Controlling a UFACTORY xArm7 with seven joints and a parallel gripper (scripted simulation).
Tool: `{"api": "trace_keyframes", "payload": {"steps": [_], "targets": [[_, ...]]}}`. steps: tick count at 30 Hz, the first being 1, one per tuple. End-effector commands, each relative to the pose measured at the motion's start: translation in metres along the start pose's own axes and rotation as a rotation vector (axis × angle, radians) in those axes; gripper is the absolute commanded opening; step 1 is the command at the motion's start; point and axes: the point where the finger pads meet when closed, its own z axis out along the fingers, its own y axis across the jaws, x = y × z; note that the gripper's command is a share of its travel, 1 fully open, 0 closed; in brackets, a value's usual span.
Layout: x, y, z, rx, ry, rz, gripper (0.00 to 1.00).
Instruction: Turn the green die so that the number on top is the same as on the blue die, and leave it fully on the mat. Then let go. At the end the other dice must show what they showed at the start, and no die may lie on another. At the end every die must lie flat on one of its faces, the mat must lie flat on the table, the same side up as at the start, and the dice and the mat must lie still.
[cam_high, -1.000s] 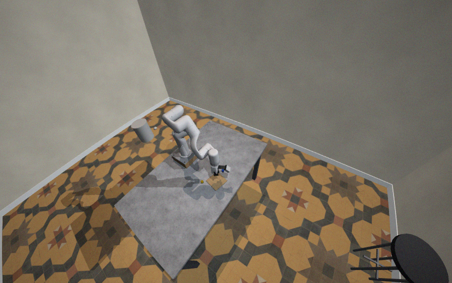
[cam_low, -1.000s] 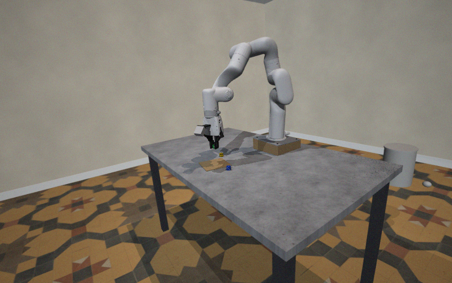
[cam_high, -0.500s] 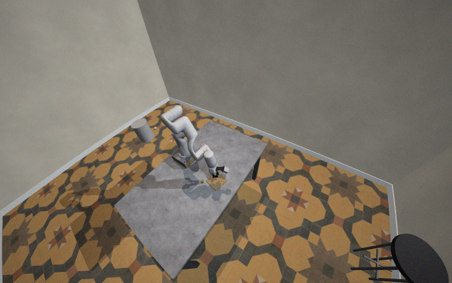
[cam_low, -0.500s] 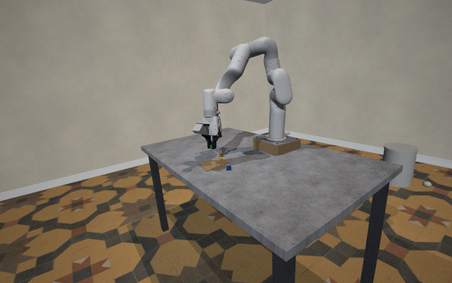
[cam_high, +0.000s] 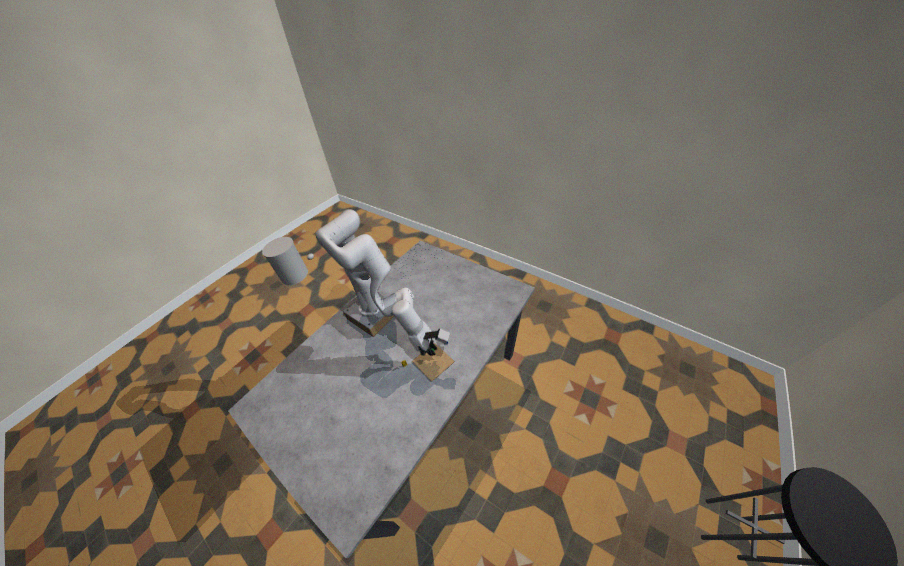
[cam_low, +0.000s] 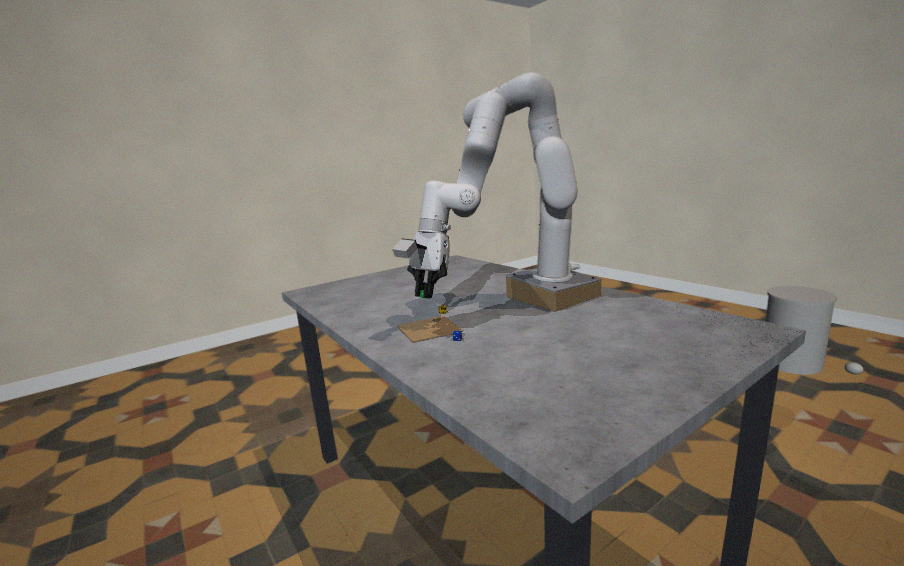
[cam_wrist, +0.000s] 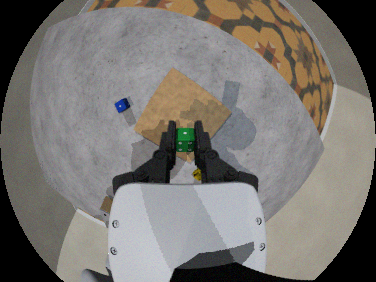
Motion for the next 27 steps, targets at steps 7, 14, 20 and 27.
{"api": "trace_keyframes", "payload": {"steps": [7, 14, 20, 27], "targets": [[-0.0023, -0.0023, 0.0019, 0.051, 0.230, -0.009, 0.15], [-0.0022, -0.0025, 0.0001, 0.050, 0.296, -0.008, 0.15], [-0.0032, -0.0007, -0.0022, 0.048, 0.379, -0.006, 0.15], [-0.0025, -0.0002, -0.0043, 0.045, 0.484, -0.002, 0.15]]}}
